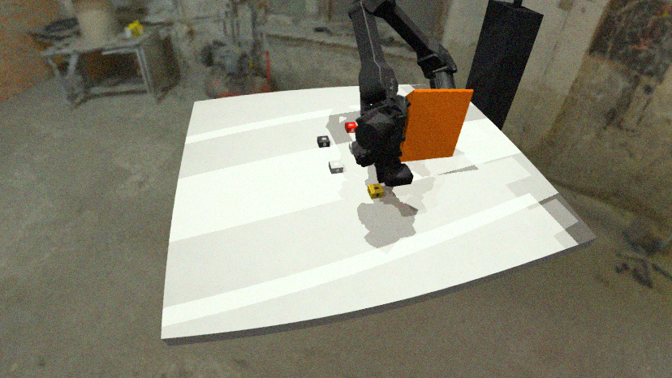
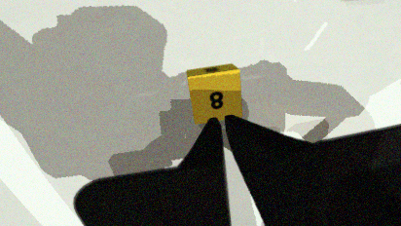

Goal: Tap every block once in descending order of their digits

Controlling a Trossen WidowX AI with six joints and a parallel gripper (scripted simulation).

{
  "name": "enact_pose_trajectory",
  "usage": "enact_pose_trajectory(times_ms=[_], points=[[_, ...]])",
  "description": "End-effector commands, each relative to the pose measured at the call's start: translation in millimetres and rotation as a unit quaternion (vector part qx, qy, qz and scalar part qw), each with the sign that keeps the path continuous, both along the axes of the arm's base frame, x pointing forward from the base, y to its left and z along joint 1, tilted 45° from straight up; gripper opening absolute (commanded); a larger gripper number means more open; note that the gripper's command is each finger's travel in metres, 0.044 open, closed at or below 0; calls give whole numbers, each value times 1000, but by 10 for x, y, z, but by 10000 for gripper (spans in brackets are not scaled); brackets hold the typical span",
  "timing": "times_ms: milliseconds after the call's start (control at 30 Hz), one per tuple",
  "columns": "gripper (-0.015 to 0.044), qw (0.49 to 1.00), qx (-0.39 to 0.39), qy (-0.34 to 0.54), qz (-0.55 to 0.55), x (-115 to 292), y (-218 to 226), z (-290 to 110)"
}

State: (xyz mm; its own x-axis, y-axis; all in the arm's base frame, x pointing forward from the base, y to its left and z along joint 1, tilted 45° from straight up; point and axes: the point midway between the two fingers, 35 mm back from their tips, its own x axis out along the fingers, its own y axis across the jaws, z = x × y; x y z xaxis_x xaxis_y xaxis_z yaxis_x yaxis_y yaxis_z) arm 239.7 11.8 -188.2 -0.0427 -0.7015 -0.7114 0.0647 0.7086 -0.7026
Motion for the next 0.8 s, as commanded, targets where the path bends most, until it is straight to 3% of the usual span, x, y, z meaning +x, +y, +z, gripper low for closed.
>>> enact_pose_trajectory(times_ms=[0,133,300,567,767], points=[[20,1000,3,-2,-3,35,121,107],[20,1000,4,-2,-4,55,577,572],[20,1000,4,-2,-4,72,586,615],[20,1000,1,-2,-3,689,-247,1380],[20,1000,0,-2,-4,699,-275,1402]])
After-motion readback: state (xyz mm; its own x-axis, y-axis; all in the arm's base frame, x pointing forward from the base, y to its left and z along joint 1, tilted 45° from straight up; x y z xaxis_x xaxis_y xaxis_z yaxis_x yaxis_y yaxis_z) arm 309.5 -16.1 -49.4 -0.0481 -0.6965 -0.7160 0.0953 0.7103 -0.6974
